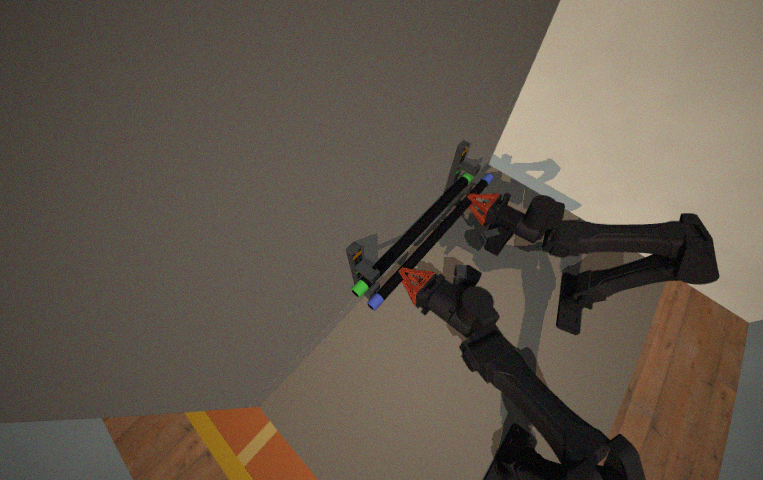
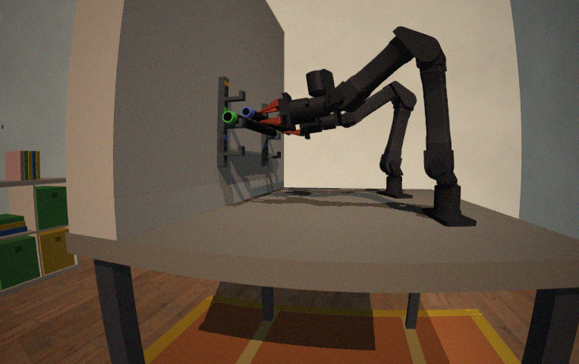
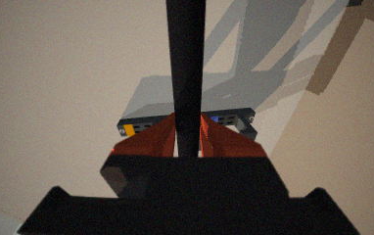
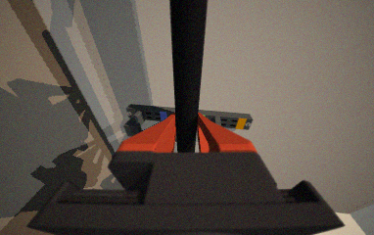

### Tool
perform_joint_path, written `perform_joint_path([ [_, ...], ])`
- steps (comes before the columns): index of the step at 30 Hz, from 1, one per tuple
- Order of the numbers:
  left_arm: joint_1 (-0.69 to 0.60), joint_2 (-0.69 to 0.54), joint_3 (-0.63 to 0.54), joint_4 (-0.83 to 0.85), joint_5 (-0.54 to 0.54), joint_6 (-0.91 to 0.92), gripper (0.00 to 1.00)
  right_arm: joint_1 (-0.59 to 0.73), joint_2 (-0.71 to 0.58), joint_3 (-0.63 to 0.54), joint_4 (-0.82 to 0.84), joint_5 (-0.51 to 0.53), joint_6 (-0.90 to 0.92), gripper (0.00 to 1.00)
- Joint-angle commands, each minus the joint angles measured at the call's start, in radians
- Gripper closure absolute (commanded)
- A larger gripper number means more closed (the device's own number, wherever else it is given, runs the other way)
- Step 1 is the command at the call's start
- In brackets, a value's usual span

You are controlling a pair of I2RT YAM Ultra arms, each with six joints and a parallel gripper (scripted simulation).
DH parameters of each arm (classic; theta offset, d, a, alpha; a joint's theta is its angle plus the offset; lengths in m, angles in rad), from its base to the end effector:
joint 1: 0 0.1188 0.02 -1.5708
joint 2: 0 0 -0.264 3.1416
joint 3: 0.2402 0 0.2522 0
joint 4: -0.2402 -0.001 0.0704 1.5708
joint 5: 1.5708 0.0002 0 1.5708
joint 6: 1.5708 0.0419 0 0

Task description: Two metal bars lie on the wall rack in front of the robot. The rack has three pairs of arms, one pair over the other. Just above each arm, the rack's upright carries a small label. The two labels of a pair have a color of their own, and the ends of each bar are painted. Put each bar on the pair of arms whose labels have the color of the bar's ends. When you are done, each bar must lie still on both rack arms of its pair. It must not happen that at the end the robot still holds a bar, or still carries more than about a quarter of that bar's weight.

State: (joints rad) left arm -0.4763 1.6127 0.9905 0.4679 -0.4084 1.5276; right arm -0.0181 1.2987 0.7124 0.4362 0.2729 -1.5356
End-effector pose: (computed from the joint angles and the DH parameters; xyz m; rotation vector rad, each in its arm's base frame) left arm 0.3392 -0.1552 0.2716 1.3592 1.2520 1.1079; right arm 0.2955 -0.0156 0.2708 -1.1506 1.5416 -1.3390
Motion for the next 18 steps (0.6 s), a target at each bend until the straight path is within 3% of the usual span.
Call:
perform_joint_path([
  [1, 0.002, -0.008, -0.001, 0.137, -0.021, 0.040, 1.00, 0.003, -0.010, 0.001, 0.129, 0.028, -0.030, 1.00],
  [18, 0.002, 0.046, -0.079, 0.270, -0.021, 0.041, 1.00, 0.003, 0.048, -0.087, 0.276, 0.028, -0.030, 1.00],
])
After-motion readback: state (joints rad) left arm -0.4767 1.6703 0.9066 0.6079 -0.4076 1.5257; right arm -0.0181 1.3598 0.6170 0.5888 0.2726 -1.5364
